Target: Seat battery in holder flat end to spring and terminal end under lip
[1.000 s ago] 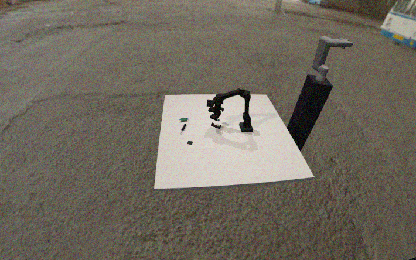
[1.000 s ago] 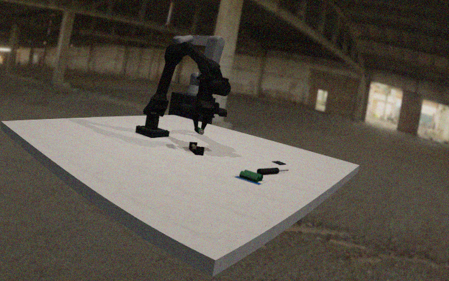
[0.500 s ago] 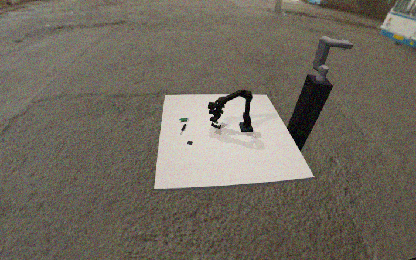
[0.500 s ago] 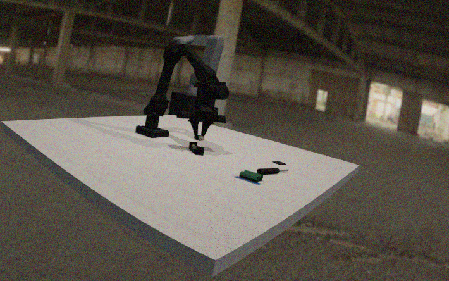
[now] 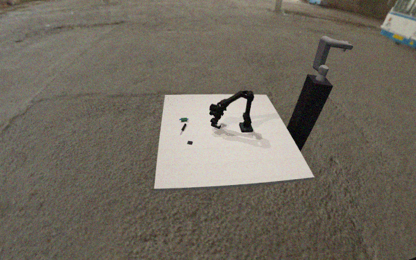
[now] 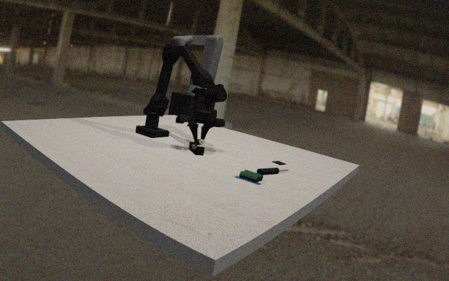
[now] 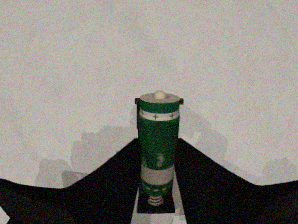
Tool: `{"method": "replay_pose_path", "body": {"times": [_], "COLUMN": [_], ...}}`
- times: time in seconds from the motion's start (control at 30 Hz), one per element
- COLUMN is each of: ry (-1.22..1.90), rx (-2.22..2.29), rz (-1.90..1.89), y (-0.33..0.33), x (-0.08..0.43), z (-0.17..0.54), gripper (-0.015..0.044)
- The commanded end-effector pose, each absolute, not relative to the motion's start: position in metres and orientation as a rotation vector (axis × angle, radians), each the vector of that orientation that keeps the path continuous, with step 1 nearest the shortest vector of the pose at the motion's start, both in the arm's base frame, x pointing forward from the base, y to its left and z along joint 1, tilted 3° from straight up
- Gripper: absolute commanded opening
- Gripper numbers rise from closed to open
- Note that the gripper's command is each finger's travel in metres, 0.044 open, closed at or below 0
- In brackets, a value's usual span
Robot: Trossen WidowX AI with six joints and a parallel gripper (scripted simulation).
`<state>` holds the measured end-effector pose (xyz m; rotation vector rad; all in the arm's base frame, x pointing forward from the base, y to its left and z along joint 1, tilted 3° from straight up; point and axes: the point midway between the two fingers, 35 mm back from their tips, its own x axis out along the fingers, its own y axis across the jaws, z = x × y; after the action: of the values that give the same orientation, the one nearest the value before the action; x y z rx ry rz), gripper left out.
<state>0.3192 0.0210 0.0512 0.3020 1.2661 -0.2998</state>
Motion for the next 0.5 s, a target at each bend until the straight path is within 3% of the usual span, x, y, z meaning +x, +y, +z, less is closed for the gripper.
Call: {"method": "replay_pose_path", "body": {"times": [0.0,0.47], "ry": [1.242,1.151], "rx": [0.297,0.276], "rz": [-0.306,-0.319], "y": [0.0213,0.0234], "x": [0.3173,0.3145], "z": [0.0493,0.0421], "gripper": [0.0067,0.0067]}}
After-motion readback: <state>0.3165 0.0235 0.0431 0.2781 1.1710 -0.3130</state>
